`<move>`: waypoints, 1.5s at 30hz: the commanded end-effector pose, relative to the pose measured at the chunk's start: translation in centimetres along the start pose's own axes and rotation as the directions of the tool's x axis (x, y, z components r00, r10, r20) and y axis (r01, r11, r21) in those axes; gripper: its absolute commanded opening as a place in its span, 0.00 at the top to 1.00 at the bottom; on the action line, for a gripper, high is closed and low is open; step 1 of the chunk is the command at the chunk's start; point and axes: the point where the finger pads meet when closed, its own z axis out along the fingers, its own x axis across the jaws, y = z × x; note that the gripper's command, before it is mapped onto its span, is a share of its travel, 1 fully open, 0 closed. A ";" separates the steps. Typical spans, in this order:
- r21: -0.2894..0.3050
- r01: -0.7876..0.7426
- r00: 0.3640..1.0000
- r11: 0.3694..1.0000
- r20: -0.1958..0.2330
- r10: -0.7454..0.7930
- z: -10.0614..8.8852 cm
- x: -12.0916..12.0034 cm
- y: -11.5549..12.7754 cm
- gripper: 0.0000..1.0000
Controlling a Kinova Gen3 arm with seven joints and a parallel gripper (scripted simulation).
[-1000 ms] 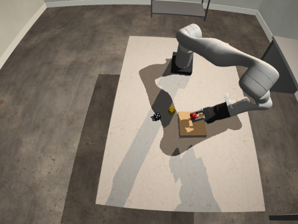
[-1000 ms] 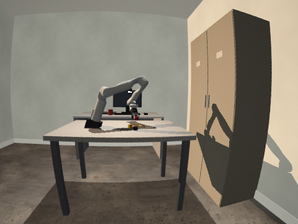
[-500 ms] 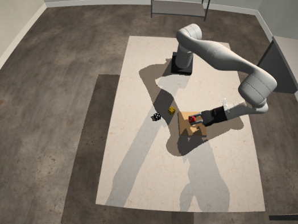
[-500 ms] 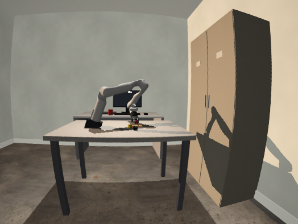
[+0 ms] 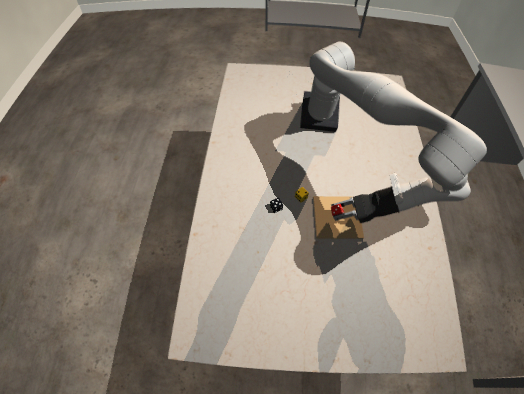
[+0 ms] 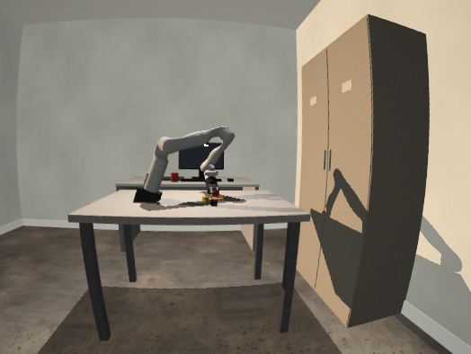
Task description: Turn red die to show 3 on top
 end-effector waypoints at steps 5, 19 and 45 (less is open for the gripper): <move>0.000 -0.001 1.000 1.000 0.001 0.001 0.0 0.0 0.0 0.43; 0.000 -0.001 1.000 1.000 0.001 0.001 0.0 0.0 0.0 0.43; 0.000 -0.001 1.000 1.000 0.001 0.001 0.4 0.0 0.8 0.43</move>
